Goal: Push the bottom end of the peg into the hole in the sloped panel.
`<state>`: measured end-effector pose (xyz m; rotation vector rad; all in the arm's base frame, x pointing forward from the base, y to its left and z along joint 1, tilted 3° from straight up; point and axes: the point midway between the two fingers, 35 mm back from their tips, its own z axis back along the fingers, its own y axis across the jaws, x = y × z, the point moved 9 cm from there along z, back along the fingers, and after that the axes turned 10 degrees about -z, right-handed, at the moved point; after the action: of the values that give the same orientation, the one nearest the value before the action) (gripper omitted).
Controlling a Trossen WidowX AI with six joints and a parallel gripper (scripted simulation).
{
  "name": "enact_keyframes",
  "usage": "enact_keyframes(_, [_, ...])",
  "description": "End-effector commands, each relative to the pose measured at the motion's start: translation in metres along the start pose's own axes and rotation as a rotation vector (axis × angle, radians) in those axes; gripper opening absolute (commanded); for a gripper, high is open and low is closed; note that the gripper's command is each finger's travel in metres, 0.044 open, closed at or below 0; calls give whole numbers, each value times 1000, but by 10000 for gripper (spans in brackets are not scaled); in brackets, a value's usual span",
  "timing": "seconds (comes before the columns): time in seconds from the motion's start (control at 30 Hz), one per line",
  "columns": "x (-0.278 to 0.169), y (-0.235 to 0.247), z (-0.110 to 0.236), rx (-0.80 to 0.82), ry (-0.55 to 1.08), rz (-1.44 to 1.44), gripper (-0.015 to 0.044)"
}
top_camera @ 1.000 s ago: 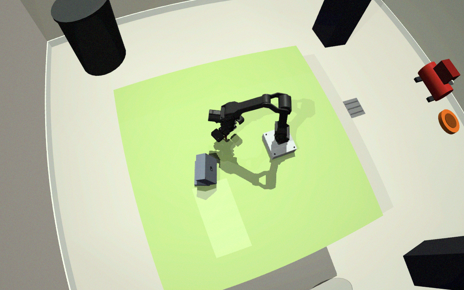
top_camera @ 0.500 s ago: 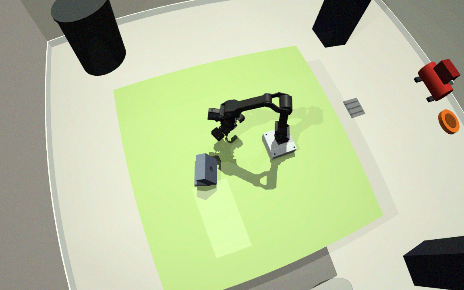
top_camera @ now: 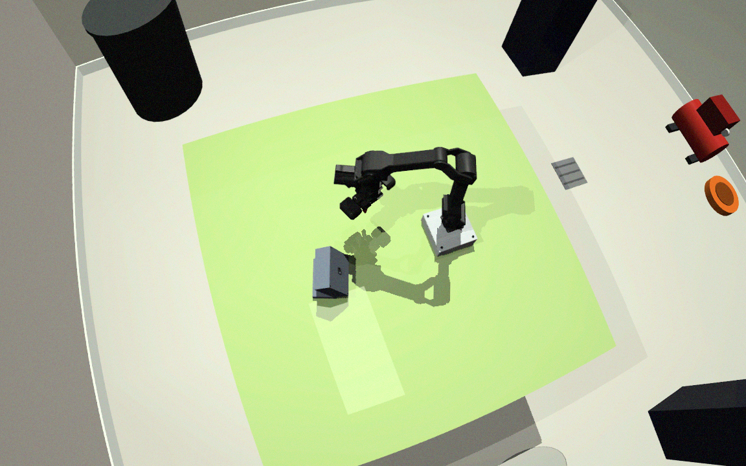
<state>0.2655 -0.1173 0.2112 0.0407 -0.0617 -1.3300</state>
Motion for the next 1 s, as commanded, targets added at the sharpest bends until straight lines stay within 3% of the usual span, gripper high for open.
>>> enact_keyframes(0.0, [-1, 0, 6, 2, -11, -4, 0])
enact_keyframes(0.97, [-31, 16, 2, 13, -125, 128, 0])
